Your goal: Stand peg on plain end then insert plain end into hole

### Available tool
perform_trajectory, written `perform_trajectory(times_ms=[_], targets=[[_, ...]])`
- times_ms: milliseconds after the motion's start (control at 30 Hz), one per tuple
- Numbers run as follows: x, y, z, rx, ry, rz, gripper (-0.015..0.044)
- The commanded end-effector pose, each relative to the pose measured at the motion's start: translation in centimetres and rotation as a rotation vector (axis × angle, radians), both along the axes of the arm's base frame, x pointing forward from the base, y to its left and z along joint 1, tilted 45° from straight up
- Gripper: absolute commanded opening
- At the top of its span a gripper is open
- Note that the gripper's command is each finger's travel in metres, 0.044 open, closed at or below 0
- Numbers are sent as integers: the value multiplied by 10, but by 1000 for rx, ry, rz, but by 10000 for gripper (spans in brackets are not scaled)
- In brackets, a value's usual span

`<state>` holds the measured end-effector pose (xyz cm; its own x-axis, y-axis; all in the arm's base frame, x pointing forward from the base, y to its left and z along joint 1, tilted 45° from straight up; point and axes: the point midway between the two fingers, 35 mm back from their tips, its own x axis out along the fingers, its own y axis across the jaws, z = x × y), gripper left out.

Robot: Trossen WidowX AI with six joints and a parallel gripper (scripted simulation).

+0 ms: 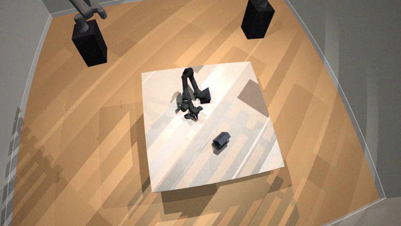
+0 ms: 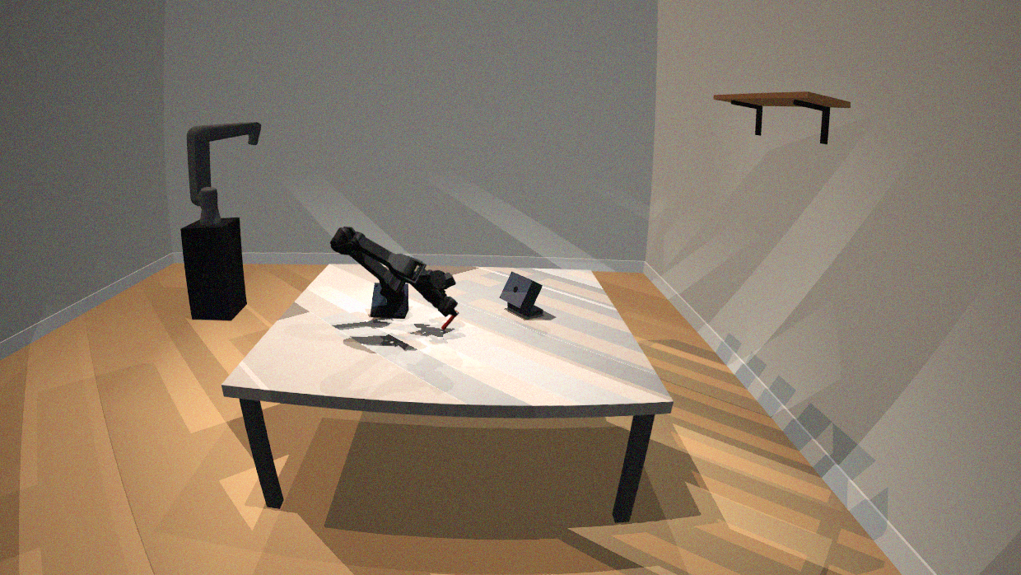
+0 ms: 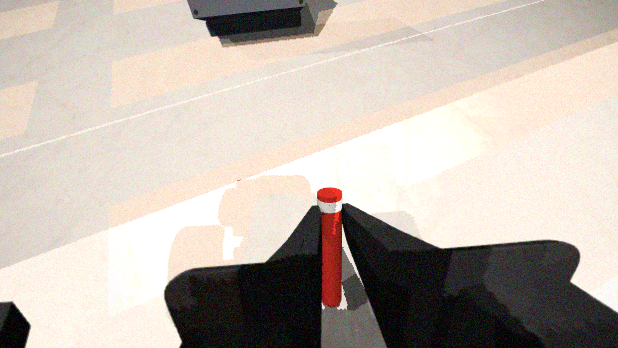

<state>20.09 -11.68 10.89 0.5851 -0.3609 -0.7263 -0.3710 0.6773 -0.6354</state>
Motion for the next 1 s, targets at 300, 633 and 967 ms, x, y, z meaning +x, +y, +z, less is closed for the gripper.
perform_trajectory(times_ms=[300, 633, 967], targets=[[-8, 0, 3, 41, -76, 77, 50], [-14, 0, 6, 72, -134, 133, 50], [-20, -1, 8, 103, -191, 188, 50]])
